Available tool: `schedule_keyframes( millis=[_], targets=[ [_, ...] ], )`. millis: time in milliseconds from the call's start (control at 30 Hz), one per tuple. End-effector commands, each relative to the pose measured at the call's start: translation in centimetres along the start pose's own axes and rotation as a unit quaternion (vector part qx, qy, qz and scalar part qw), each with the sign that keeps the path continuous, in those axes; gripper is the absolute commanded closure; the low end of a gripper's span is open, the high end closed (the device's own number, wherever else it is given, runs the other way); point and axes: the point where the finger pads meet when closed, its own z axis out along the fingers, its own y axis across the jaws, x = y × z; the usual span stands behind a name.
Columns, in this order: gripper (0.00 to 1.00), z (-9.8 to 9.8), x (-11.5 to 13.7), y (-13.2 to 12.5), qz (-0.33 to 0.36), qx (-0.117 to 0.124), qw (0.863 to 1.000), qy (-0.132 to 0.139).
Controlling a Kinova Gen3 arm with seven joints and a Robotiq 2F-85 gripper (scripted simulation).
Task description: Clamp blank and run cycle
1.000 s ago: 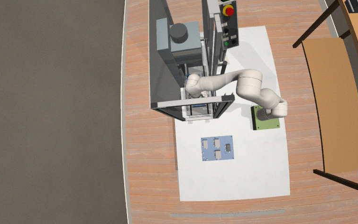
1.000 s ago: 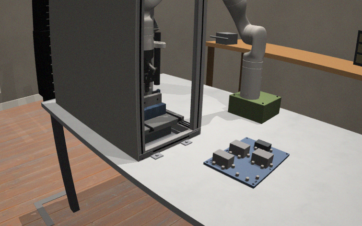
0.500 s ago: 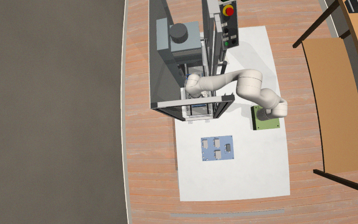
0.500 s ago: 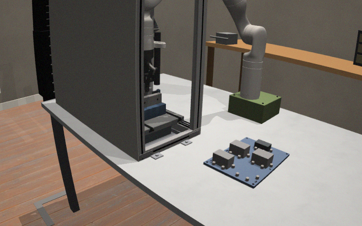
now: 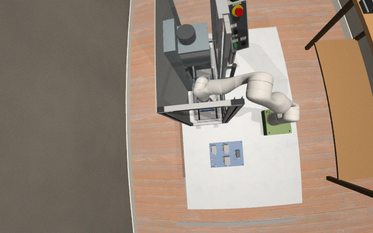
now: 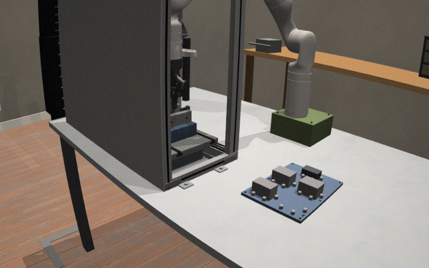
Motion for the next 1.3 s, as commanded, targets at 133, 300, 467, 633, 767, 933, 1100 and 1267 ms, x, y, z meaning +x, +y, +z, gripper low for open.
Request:
schedule_keyframes(
  millis=[133, 300, 467, 633, 767, 933, 1100, 1267],
  targets=[
    [0.9, -0.07, -0.11, 0.3, 0.002, -0.002, 1.0, -0.003],
    [0.9, -0.06, -0.12, 0.37, 0.002, -0.002, 1.0, -0.003],
    [0.9, -0.06, -0.12, 0.37, 0.002, -0.002, 1.0, -0.003],
    [0.9, -0.06, -0.03, 0.15, 0.001, -0.001, 1.0, -0.001],
    [0.9, -0.05, -0.1, 0.38, 0.002, -0.002, 1.0, -0.003],
    [0.9, -0.05, -0.1, 0.38, 0.002, -0.002, 1.0, -0.003],
    [0.9, -0.05, -0.1, 0.38, 0.002, -0.002, 1.0, -0.003],
    [0.9, -0.04, -0.07, 0.31, 0.002, -0.002, 1.0, -0.002]
  ],
)
